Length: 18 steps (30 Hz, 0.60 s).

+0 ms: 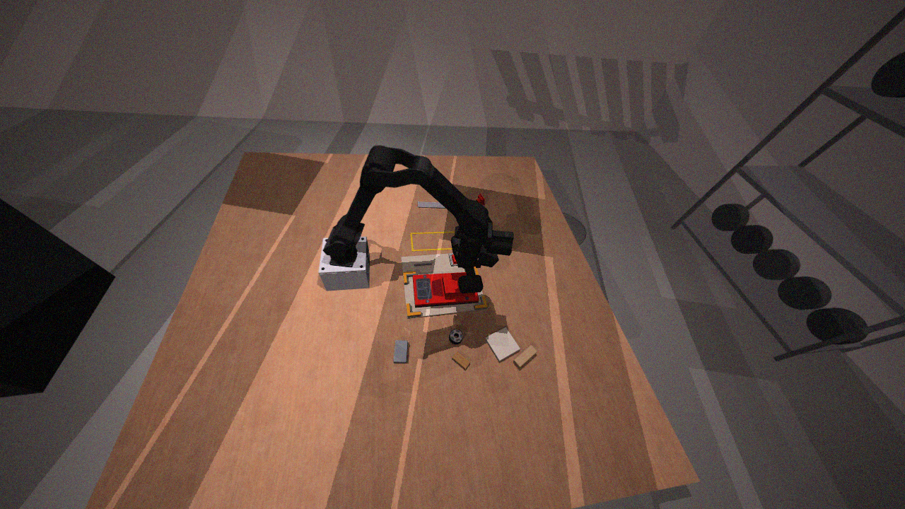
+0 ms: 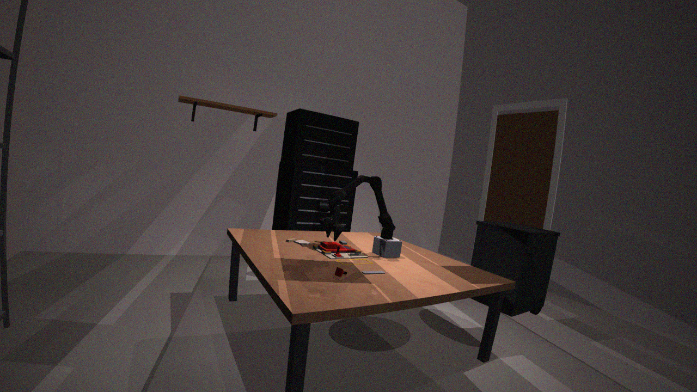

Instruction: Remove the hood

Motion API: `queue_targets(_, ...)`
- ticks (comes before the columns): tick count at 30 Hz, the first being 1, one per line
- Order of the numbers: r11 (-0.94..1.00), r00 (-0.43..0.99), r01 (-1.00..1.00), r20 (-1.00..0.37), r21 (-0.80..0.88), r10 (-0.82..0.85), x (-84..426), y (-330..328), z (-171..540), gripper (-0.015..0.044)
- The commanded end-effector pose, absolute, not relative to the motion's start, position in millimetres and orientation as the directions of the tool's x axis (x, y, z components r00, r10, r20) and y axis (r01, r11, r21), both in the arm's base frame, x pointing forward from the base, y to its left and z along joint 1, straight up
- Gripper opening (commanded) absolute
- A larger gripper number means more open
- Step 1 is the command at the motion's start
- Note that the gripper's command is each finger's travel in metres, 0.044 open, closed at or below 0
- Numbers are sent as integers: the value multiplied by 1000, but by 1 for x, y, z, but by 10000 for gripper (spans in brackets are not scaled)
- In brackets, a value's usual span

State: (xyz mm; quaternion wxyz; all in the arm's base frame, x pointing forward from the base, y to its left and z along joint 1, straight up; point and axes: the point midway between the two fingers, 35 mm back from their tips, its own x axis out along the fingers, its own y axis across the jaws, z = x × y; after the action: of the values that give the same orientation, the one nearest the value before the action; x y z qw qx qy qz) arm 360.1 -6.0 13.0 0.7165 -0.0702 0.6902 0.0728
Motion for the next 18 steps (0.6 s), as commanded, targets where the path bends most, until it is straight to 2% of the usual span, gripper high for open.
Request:
queue_targets(1,978,24,-207,-1000,-2,3,356,-7,6,440)
queue_targets(18,978,24,-207,-1000,-2,3,355,-7,-9,440)
